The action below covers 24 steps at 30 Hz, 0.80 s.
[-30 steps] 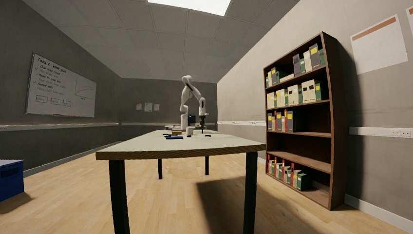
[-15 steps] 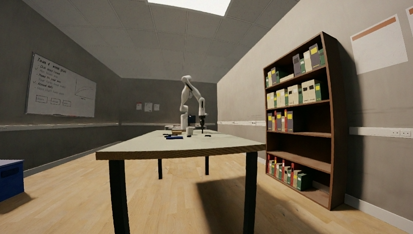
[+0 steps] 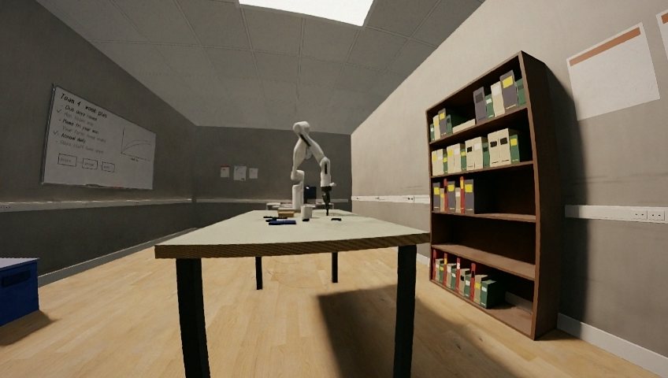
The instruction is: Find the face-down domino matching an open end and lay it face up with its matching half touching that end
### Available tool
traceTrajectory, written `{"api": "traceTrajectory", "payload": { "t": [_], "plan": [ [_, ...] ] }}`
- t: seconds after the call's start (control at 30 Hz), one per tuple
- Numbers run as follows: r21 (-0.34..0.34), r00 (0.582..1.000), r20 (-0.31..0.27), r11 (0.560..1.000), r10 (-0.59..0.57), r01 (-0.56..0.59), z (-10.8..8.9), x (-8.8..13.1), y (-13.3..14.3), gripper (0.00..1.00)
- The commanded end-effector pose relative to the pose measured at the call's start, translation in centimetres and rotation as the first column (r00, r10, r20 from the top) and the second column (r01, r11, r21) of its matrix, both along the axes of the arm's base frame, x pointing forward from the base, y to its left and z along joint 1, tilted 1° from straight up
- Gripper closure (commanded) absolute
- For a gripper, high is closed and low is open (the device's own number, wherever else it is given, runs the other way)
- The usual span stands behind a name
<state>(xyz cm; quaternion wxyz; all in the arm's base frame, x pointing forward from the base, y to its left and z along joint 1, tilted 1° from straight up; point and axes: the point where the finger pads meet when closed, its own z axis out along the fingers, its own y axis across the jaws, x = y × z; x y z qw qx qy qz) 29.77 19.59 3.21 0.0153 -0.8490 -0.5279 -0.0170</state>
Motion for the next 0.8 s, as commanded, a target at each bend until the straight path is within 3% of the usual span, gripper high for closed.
{"api": "traceTrajectory", "payload": {
  "t": [0.0,0.77],
  "plan": [
    [0.006,1.000,0.004,1.000,0.000,0.000,0.03,0.01,-0.02,0.65],
    [0.062,0.999,0.032,0.998,-0.002,0.000,0.03,-0.16,-0.40,0.65]
  ]
}}
